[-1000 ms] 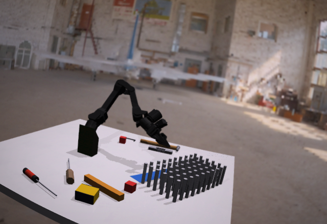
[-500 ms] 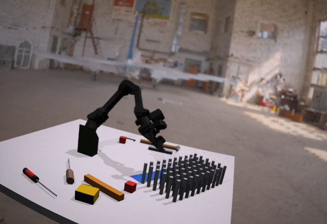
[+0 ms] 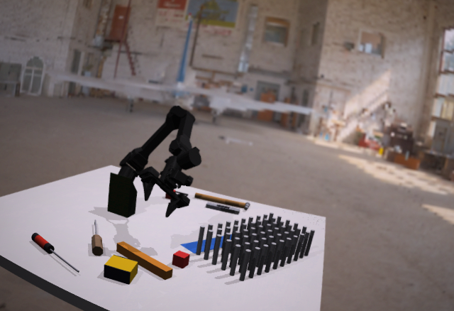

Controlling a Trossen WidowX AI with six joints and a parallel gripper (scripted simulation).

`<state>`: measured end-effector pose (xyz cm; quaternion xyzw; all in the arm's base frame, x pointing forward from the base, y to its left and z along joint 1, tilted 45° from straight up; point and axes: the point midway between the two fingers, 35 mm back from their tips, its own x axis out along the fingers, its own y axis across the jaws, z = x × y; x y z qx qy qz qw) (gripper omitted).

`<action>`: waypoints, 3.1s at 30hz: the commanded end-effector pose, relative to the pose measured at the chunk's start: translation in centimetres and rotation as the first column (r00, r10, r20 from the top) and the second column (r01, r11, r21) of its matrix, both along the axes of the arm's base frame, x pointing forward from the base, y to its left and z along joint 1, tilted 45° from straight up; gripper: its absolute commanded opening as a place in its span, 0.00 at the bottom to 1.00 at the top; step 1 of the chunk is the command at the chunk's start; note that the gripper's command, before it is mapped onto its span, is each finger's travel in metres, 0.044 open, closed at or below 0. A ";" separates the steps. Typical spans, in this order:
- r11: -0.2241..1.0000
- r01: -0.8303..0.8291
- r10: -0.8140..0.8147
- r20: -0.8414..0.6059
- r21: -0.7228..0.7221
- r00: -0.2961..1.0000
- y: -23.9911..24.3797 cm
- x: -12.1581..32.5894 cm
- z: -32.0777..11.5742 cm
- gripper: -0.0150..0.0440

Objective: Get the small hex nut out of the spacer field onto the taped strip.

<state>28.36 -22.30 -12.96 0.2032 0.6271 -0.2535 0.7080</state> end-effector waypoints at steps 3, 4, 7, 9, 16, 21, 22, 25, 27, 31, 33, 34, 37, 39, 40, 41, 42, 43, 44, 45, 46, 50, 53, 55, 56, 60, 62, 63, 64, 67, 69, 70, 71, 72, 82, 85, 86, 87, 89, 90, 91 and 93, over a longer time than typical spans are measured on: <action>0.966 0.110 -0.058 -0.221 0.234 0.974 -1.7 -8.6 -5.3 1.00; 0.950 0.136 -0.064 -0.252 0.280 0.966 -1.8 -10.2 -6.1 1.00; 0.880 0.214 -0.072 -0.327 0.423 0.942 -1.2 -14.8 -8.1 1.00; 0.814 0.264 -0.072 -0.360 0.518 0.930 -0.4 -17.7 -9.2 1.00; 0.757 0.295 -0.072 -0.375 0.583 0.924 0.3 -19.5 -9.8 1.00; 0.757 0.295 -0.072 -0.375 0.583 0.924 0.4 -19.7 -9.8 1.00; 0.757 0.295 -0.072 -0.375 0.583 0.924 0.4 -19.7 -9.8 1.00; 0.757 0.295 -0.072 -0.375 0.583 0.924 0.4 -19.7 -9.8 1.00; 0.757 0.295 -0.072 -0.375 0.583 0.924 0.4 -19.7 -9.8 1.00; 0.757 0.295 -0.072 -0.375 0.583 0.924 0.4 -19.7 -9.8 0.82; 0.757 0.295 -0.072 -0.375 0.583 0.924 0.4 -19.7 -9.8 0.73; 0.757 0.295 -0.072 -0.375 0.583 0.924 0.4 -19.7 -9.8 0.73; 0.757 0.295 -0.072 -0.375 0.583 0.924 0.4 -19.7 -9.8 0.73; 0.757 0.295 -0.072 -0.375 0.583 0.924 0.4 -19.7 -9.8 0.73; 0.757 0.295 -0.072 -0.375 0.583 0.924 0.4 -19.7 -9.8 0.73; 0.757 0.295 -0.072 -0.375 0.583 0.924 0.4 -19.7 -9.8 0.73; 0.757 0.295 -0.072 -0.375 0.583 0.924 0.4 -19.7 -9.8 0.73; 0.757 0.295 -0.072 -0.375 0.583 0.924 0.5 -19.7 -9.8 0.73; 0.757 0.295 -0.072 -0.375 0.583 0.924 0.5 -19.7 -10.0 0.73; 0.757 0.295 -0.072 -0.375 0.583 0.924 0.7 -19.6 -10.1 0.73; 0.757 0.295 -0.072 -0.375 0.583 0.924 0.8 -19.6 -10.2 0.73; 0.757 0.295 -0.072 -0.374 0.583 0.924 1.2 -19.6 -10.7 0.73; 0.757 0.295 -0.072 -0.374 0.583 0.925 1.5 -19.6 -11.1 0.73; 0.757 0.295 -0.072 -0.374 0.583 0.925 1.7 -19.5 -11.3 0.73; 0.757 0.295 -0.072 -0.374 0.583 0.925 1.8 -19.5 -11.5 0.73; 0.757 0.295 -0.072 -0.374 0.583 0.925 2.3 -19.5 -12.0 0.73; 0.757 0.295 -0.072 -0.374 0.584 0.925 2.5 -19.5 -12.2 0.73; 0.757 0.295 -0.072 -0.374 0.584 0.925 2.6 -19.5 -12.3 0.73; 0.757 0.295 -0.072 -0.374 0.584 0.925 2.7 -19.5 -12.4 0.73; 0.757 0.294 -0.072 -0.374 0.584 0.925 3.1 -19.4 -12.8 0.73; 0.757 0.294 -0.072 -0.374 0.584 0.925 3.3 -19.4 -13.0 0.73; 0.757 0.294 -0.072 -0.374 0.584 0.925 3.4 -19.4 -13.2 0.73; 0.757 0.294 -0.071 -0.374 0.584 0.925 3.5 -19.4 -13.3 0.73; 0.756 0.294 -0.071 -0.374 0.584 0.925 3.6 -19.4 -13.4 0.73; 0.756 0.294 -0.071 -0.373 0.585 0.925 4.8 -19.4 -14.5 0.73; 0.756 0.294 -0.071 -0.373 0.585 0.925 5.2 -19.4 -14.8 0.73; 0.756 0.294 -0.071 -0.373 0.585 0.925 5.3 -19.4 -14.8 0.73; 0.756 0.294 -0.071 -0.373 0.585 0.925 5.3 -19.4 -14.8 0.73; 0.756 0.294 -0.071 -0.373 0.585 0.925 5.3 -19.4 -14.8 0.64; 0.756 0.294 -0.071 -0.373 0.585 0.925 5.3 -19.4 -14.8 0.60; 0.756 0.294 -0.071 -0.373 0.585 0.925 5.3 -19.4 -14.8 0.55; 0.756 0.294 -0.071 -0.373 0.585 0.925 5.3 -19.4 -14.8 0.46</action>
